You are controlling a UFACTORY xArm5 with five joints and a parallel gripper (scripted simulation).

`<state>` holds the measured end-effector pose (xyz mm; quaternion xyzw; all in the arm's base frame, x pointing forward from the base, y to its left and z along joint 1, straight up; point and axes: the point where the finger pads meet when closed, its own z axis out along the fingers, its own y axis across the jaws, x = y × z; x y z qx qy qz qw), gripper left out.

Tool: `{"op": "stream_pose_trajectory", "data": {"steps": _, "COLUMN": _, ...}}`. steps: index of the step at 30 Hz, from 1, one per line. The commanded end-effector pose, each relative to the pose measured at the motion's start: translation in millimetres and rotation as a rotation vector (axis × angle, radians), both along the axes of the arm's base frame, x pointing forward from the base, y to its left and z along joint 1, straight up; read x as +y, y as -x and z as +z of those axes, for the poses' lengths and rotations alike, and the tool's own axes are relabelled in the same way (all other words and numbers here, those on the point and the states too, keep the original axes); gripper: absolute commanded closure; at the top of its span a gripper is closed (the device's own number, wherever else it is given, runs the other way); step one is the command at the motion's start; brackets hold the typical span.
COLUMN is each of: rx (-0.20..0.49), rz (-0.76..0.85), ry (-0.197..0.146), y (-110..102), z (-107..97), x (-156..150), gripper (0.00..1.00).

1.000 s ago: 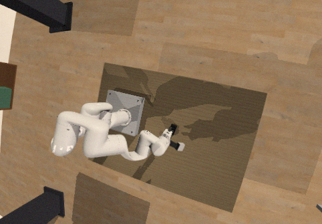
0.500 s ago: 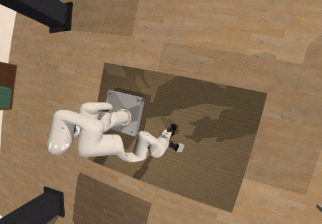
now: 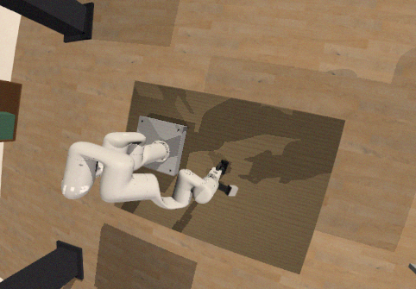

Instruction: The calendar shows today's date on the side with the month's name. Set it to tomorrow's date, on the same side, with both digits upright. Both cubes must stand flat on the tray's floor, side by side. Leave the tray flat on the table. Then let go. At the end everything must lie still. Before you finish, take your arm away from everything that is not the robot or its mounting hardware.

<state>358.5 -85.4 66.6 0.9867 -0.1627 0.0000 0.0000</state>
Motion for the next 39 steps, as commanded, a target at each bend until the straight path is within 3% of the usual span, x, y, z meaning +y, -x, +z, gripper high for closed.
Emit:
{"op": "stream_pose_trajectory", "data": {"steps": 1, "rx": -0.003, "rz": -0.011, "ry": 0.001, "y": -1.1, "z": 0.9, "x": -0.9, "gripper": 0.00}}
{"op": "stream_pose_trajectory", "data": {"steps": 32, "rx": -0.003, "rz": -0.876, "ry": 0.000, "y": 11.8, "z": -11.2, "x": -49.3, "gripper": 0.00}}
{"op": "stream_pose_trajectory", "data": {"steps": 35, "rx": -0.003, "rz": -0.881, "ry": 0.000, "y": 11.9, "z": -11.2, "x": -49.5, "gripper": 0.00}}
{"op": "stream_pose_trajectory", "data": {"steps": 36, "rx": -0.003, "rz": -0.977, "ry": 0.000, "y": 13.8, "z": -12.6, "x": -54.8, "gripper": 0.00}}
{"op": "stream_pose_trajectory", "data": {"steps": 39, "rx": -0.003, "rz": -1.046, "ry": 0.000, "y": 15.2, "z": -13.5, "x": -58.5, "gripper": 0.00}}
